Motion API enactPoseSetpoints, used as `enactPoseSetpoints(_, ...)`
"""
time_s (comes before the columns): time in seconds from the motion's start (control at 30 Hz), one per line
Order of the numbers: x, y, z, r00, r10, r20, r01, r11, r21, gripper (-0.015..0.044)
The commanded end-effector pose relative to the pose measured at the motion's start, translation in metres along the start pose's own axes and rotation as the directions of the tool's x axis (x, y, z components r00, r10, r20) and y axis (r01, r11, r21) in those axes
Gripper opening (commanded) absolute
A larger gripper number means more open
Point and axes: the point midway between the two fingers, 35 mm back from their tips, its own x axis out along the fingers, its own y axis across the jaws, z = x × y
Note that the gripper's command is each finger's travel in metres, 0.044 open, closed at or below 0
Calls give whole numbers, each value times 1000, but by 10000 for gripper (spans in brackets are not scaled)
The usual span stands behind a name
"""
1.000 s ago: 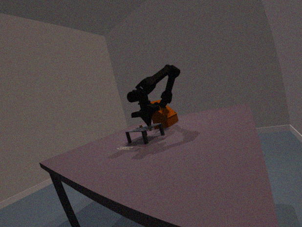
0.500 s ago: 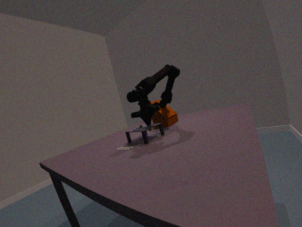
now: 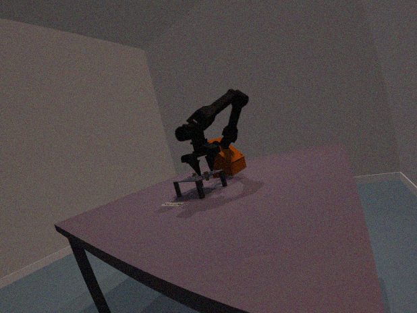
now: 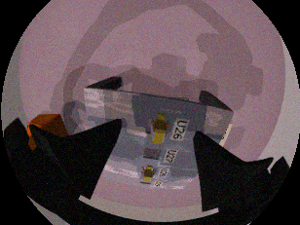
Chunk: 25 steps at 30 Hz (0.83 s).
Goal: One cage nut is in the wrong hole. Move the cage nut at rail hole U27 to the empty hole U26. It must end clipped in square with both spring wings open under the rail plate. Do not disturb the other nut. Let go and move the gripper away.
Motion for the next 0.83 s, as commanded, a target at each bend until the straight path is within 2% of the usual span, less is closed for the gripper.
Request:
enactPoseSetpoints(0.0,0,0,0,1000,0,0,0,1000,0,440)
enactPoseSetpoints(0.1,-3,0,0,1000,0,0,0,1000,0,440)
enactPoseSetpoints(0.2,-39,-1,-2,1000,-1,-3,1,1000,0,440)
enactPoseSetpoints(0.27,-50,0,-3,1000,0,-2,0,1000,0,440)
enactPoseSetpoints(0.8,-50,0,-3,1000,0,-2,0,1000,0,440)
